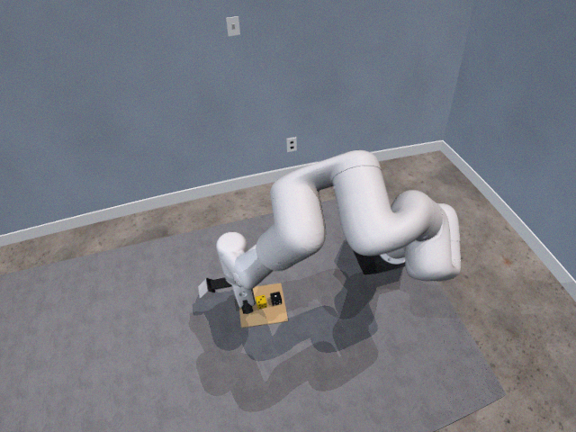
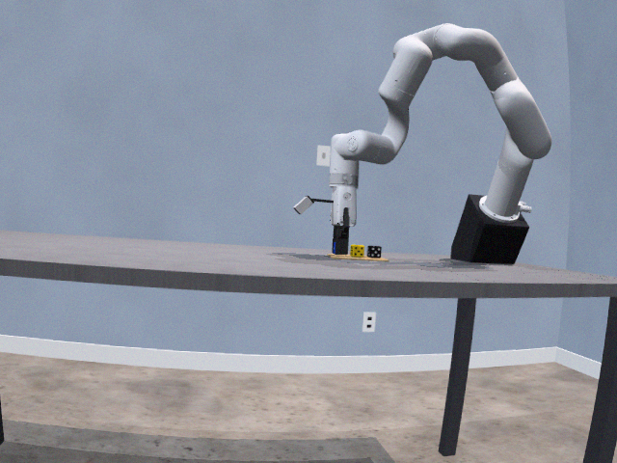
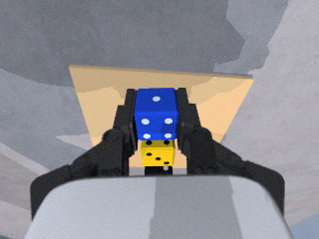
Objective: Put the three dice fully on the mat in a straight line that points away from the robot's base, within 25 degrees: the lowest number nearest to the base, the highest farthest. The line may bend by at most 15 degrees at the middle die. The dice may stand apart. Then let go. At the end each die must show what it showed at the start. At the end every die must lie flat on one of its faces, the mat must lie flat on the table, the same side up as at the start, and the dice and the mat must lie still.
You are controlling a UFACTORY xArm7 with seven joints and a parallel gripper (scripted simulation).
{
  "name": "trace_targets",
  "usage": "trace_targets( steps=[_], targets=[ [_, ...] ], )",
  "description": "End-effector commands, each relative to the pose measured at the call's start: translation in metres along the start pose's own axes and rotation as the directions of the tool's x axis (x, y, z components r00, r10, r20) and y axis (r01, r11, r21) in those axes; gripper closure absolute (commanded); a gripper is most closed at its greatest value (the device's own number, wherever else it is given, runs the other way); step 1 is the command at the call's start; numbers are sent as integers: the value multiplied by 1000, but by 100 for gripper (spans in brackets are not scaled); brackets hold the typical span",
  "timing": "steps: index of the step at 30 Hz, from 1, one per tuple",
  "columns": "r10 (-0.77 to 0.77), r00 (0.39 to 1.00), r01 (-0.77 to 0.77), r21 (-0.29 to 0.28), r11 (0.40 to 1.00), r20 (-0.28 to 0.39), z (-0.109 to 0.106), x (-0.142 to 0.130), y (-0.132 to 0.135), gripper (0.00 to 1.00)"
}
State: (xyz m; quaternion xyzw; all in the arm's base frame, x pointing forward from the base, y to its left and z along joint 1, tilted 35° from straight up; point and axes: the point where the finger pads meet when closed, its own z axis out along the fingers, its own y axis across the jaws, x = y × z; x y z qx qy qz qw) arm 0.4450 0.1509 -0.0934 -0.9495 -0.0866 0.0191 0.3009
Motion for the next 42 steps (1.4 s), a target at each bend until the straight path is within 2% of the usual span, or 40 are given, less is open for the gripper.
trace_targets(
  steps=[1, 42],
  targets=[
    [0, 1000, 0, -2, 1000, -4, -2, 2, 1, 73],
    [0, 1000, 0, -2, 1000, -4, 2, 2, 1, 73]
  ],
)
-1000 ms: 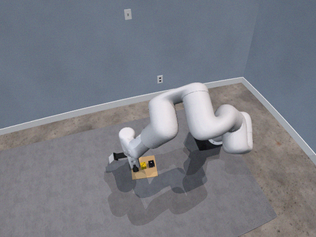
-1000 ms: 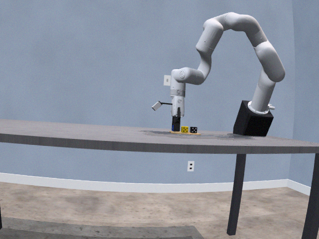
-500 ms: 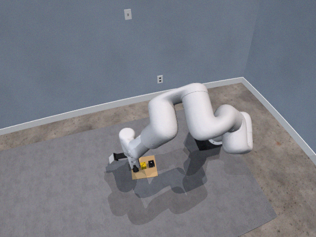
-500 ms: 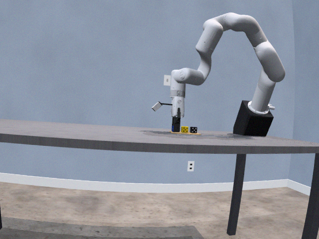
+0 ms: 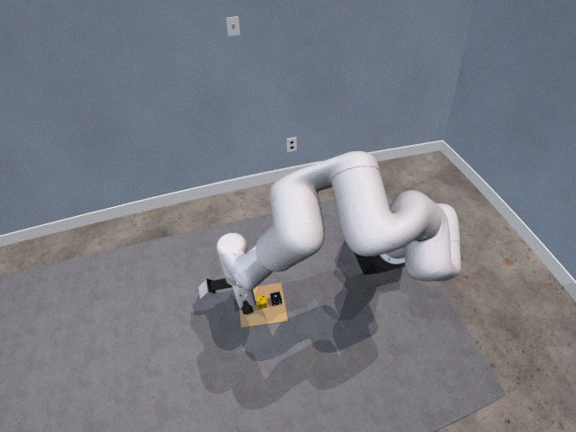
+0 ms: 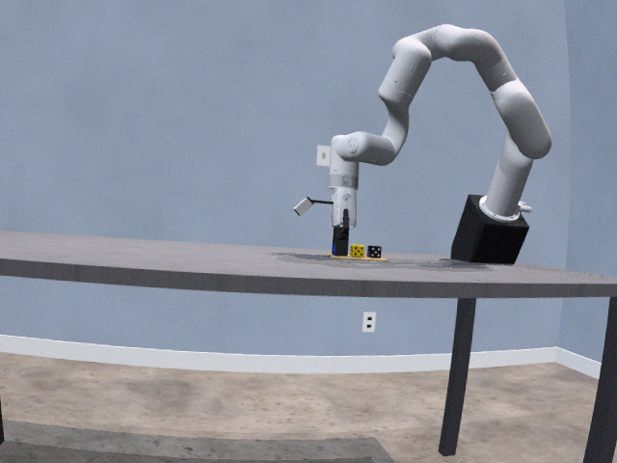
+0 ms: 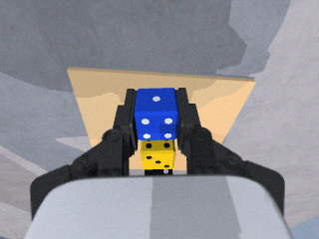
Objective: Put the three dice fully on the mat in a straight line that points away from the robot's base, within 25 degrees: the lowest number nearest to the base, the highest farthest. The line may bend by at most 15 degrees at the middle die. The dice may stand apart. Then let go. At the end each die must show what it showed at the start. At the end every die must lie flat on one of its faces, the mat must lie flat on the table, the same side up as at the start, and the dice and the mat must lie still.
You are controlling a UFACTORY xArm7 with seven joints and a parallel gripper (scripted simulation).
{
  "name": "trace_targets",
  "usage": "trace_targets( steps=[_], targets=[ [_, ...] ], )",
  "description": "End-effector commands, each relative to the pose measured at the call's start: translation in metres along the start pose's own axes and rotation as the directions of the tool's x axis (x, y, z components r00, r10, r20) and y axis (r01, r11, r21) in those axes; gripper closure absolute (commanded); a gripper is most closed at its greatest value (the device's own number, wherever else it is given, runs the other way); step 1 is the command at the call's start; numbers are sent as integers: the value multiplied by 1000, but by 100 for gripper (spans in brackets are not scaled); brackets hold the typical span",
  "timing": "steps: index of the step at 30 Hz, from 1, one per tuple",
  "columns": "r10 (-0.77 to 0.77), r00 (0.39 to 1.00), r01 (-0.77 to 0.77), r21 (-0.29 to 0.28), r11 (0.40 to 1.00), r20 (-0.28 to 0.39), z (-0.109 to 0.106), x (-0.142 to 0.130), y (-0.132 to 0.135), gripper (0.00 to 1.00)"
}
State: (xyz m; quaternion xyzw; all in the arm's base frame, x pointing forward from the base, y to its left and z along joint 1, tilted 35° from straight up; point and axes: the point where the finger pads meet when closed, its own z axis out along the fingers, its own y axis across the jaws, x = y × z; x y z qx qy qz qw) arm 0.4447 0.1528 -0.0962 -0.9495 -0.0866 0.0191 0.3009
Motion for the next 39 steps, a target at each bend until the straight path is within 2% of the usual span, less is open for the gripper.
trace_targets(
  steps=[1, 21, 22, 26, 27, 29, 30, 32, 33, 35, 36, 39],
  targets=[
    [0, 1000, 0, -2, 1000, -4, -2, 2, 1, 73],
    [0, 1000, 0, -2, 1000, -4, -2, 2, 1, 73],
    [0, 1000, 0, -2, 1000, -4, -2, 2, 1, 69],
    [0, 1000, 0, -2, 1000, -4, -2, 2, 1, 69],
    [0, 1000, 0, -2, 1000, -4, -2, 2, 1, 65],
    [0, 1000, 0, -2, 1000, -4, -2, 2, 1, 65],
    [0, 1000, 0, -2, 1000, -4, -2, 2, 1, 61],
    [0, 1000, 0, -2, 1000, -4, -2, 2, 1, 61],
    [0, 1000, 0, -2, 1000, -4, -2, 2, 1, 57],
    [0, 1000, 0, -2, 1000, -4, -2, 2, 1, 57],
    [0, 1000, 0, -2, 1000, -4, -2, 2, 1, 53],
    [0, 1000, 0, -2, 1000, -4, -2, 2, 1, 53]
  ],
)
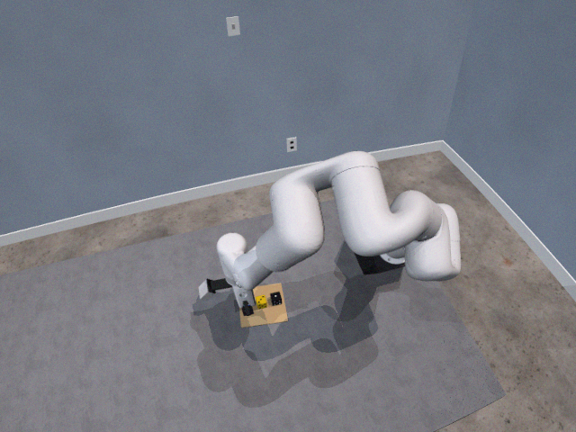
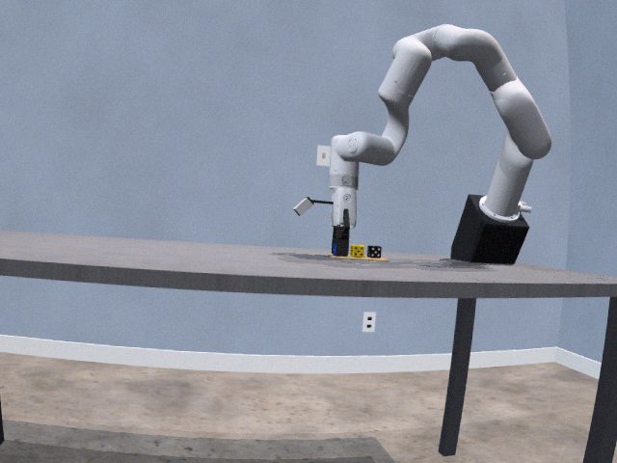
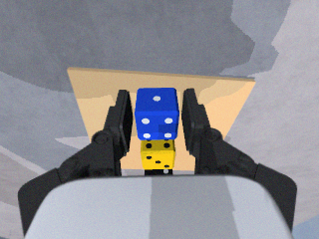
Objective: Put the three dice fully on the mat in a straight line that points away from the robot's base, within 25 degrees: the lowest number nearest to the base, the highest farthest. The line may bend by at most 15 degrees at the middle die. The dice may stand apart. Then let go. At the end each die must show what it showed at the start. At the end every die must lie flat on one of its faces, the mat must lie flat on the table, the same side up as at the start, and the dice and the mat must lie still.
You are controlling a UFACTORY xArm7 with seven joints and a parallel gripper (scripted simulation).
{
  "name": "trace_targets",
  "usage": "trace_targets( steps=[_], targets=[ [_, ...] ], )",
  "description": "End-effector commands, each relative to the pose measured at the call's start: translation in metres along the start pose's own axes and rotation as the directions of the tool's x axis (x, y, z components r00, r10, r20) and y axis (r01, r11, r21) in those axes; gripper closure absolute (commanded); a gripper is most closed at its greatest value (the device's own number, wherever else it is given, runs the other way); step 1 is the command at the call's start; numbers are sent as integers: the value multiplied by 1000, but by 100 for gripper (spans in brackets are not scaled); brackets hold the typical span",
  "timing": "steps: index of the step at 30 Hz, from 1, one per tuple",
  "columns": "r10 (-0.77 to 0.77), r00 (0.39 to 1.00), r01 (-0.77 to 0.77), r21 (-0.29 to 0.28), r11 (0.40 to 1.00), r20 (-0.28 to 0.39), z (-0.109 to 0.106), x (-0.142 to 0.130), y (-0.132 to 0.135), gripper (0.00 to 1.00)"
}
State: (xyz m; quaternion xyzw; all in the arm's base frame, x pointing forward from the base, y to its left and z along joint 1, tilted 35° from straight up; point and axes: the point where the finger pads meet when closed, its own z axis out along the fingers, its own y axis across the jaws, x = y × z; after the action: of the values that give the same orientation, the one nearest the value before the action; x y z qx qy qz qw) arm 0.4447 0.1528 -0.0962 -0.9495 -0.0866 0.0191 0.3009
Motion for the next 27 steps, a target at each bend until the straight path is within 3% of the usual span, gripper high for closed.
trace_targets(
  steps=[1, 11, 19, 27],
  targets=[
    [0, 1000, 0, -2, 1000, -4, -2, 2, 1, 53],
    [0, 1000, 0, -2, 1000, -4, -3, 2, 1, 53],
    [0, 1000, 0, -2, 1000, -4, -19, 2, 1, 53],
    [0, 1000, 0, -2, 1000, -4, -61, 1, 1, 53]
  ],
)
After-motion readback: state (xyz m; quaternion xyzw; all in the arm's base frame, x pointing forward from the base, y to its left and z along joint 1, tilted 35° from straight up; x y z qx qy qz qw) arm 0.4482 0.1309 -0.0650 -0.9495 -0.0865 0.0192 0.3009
